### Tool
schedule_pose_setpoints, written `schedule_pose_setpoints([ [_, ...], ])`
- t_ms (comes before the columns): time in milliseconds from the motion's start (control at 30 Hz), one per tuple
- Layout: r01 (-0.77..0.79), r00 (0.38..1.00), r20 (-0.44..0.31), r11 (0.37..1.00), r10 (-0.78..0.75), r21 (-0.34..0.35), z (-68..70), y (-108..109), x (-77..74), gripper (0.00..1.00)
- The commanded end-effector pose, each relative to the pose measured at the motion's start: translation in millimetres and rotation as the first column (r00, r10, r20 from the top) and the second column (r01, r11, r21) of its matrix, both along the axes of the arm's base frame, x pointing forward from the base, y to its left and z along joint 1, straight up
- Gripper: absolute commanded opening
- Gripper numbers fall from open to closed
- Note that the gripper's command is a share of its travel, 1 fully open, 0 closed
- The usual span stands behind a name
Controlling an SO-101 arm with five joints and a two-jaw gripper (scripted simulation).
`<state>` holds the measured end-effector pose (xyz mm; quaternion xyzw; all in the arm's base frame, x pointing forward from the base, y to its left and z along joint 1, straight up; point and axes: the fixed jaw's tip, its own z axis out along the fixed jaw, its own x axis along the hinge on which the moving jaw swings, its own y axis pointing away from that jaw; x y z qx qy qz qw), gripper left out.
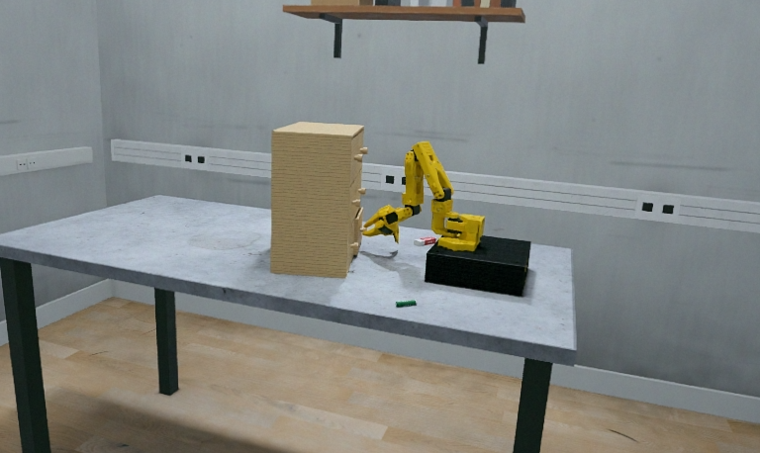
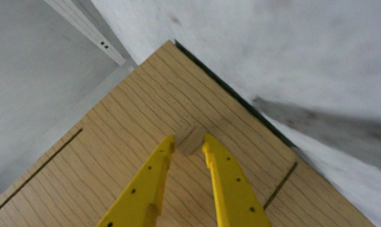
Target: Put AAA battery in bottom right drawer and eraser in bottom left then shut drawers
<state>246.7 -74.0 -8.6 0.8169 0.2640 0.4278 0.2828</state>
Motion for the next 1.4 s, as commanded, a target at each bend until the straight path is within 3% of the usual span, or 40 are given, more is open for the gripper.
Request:
schedule_pose_setpoints([
  [0,0.018,1.000,0.006,1.000,-0.018,0.003,0.2,-3,-2.4,0.00],
  [1367,0.046,0.999,0.006,0.999,-0.046,0.003,0.1,-7,-14.9,0.00],
])
